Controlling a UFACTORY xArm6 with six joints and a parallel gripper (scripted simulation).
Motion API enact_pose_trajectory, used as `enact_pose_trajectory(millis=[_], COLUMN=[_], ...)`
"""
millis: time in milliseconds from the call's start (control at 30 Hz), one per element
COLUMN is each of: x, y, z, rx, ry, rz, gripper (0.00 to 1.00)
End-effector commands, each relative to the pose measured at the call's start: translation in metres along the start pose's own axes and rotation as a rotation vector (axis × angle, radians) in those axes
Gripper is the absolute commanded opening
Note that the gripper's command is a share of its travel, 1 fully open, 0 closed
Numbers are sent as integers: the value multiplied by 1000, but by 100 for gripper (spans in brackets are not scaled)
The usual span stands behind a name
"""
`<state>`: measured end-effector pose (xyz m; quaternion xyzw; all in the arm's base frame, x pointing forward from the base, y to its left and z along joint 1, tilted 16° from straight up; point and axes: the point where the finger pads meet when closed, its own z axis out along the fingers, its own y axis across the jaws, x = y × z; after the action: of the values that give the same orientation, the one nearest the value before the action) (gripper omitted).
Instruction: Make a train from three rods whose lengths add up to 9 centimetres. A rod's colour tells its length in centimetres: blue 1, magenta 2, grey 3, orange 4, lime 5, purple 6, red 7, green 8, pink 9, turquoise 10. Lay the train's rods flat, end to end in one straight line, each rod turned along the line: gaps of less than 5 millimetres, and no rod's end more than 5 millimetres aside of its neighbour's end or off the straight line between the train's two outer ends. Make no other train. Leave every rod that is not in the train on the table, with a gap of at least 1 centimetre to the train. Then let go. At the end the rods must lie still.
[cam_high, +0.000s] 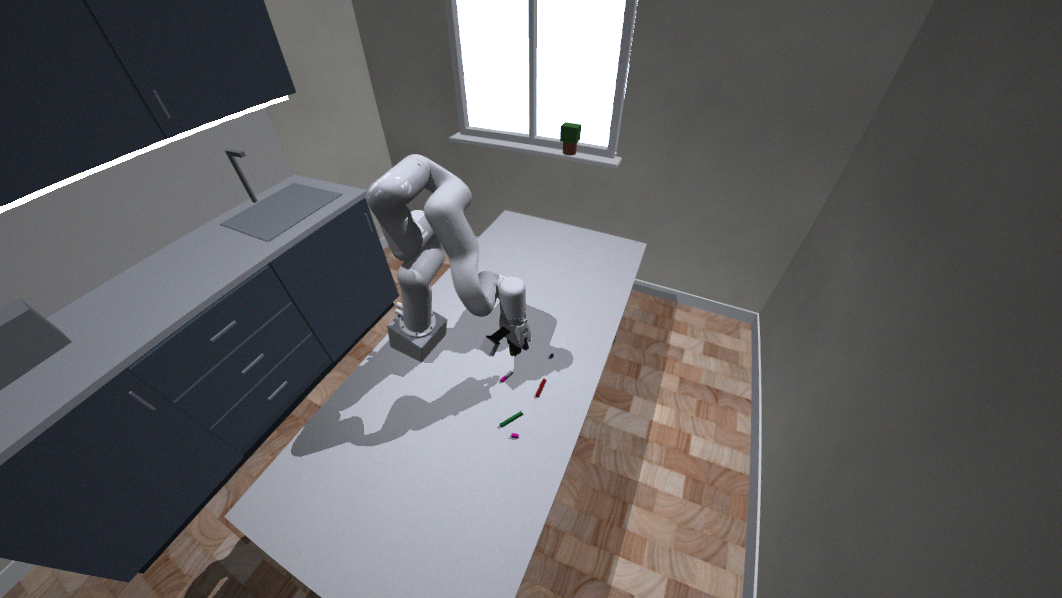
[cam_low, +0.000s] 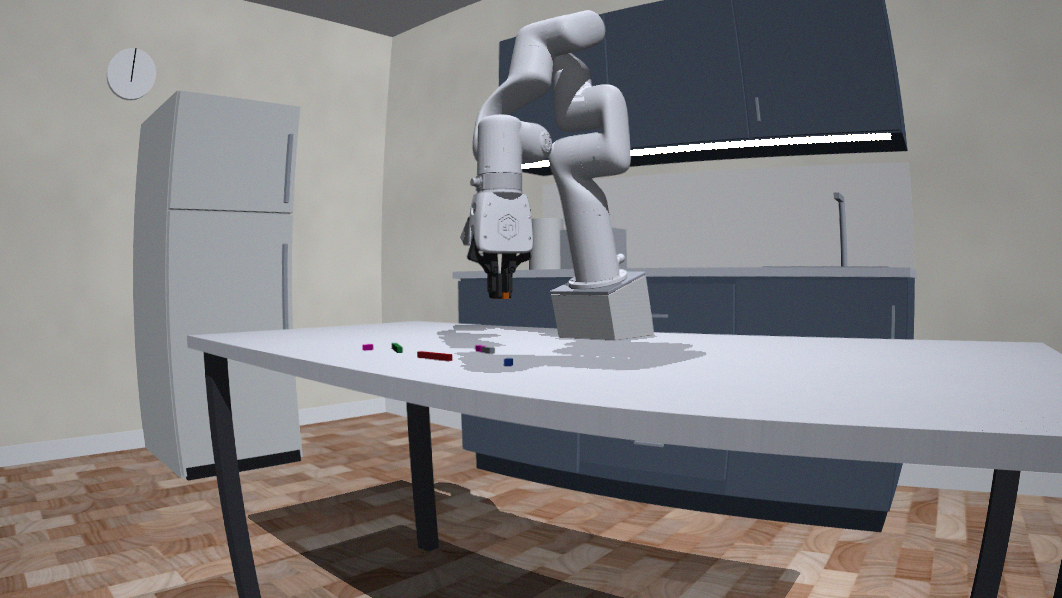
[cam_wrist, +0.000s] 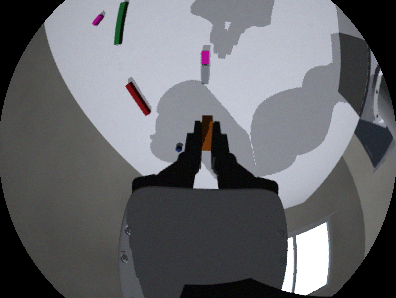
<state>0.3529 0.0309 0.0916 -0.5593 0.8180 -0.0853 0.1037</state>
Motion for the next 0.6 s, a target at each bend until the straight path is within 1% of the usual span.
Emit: enact_pose_trajectory(millis=[0, 133, 200, 367, 567], x=[0, 0, 0, 0, 1], y=[-1, -2, -2, -2, -2], z=[17, 40, 40, 63, 75], rx=[2, 2, 2, 2, 2], ry=[-1, -1, -1, -1, -1], rz=[0, 0, 0, 0, 0], gripper=[4, 4, 4, 4, 4])
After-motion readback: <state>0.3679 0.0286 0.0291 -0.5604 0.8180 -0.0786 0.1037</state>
